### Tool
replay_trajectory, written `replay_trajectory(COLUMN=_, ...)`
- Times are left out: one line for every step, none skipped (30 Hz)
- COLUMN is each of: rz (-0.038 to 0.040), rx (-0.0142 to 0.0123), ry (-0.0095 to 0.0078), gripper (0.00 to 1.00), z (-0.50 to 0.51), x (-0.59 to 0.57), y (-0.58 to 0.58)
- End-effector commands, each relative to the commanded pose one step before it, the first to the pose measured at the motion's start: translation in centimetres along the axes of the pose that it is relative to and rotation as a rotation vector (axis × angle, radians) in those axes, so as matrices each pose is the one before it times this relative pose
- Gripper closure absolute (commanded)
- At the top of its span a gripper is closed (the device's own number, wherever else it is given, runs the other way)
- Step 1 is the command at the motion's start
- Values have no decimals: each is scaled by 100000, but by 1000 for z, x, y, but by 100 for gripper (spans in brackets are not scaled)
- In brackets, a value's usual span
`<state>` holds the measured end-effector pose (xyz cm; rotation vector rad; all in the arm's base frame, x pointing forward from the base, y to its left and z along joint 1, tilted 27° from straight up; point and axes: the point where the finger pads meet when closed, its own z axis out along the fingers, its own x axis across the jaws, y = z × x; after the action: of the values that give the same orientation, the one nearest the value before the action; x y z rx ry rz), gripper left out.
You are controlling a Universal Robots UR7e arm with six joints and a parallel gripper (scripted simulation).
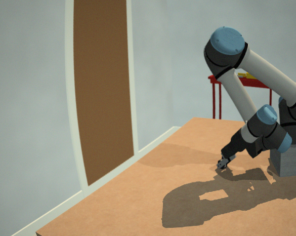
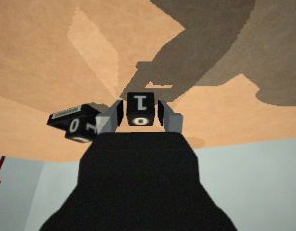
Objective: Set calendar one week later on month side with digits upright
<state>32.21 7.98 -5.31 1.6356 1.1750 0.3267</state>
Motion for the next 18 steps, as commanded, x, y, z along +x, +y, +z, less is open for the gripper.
replay_trajectory(rz=73, rx=-58, ry=40, gripper=10, z=-17, x=5, y=31)
replay_trajectory(rz=0, rx=0, ry=0, gripper=10, z=0, x=0, y=0)
replay_trajectory(rz=0, rx=0, ry=0, gripper=40, z=0, x=0, y=0)
replay_trajectory(rz=0, rx=0, ry=0, gripper=40, z=0, x=0, y=0)
replay_trajectory(rz=0, rx=0, ry=0, gripper=40, z=0, x=0, y=0)
replay_trajectory(rz=0, rx=0, ry=0, gripper=40, z=0, x=0, y=0)
replay_trajectory(rz=0, rx=0, ry=0, gripper=40, z=0, x=0, y=0)
replay_trajectory(rz=0, rx=0, ry=0, gripper=40, z=0, x=0, y=0)
replay_trajectory(rz=0, rx=0, ry=0, gripper=40, z=0, x=0, y=0)
replay_trajectory(rz=0, rx=0, ry=0, gripper=40, z=0, x=0, y=0)
replay_trajectory(rz=0, rx=0, ry=0, gripper=40, z=0, x=0, y=0)
replay_trajectory(rz=0, rx=0, ry=0, gripper=40, z=0, x=0, y=0)
replay_trajectory(rz=0, rx=0, ry=0, gripper=40, z=0, x=0, y=0)
replay_trajectory(rz=0, rx=0, ry=0, gripper=40, z=0, x=0, y=0)
replay_trajectory(rz=0, rx=0, ry=0, gripper=40, z=0, x=0, y=0)
replay_trajectory(rz=0, rx=0, ry=0, gripper=40, z=0, x=0, y=0)
replay_trajectory(rz=0, rx=0, ry=0, gripper=40, z=0, x=0, y=0)
replay_trajectory(rz=0, rx=0, ry=0, gripper=40, z=0, x=0, y=0)
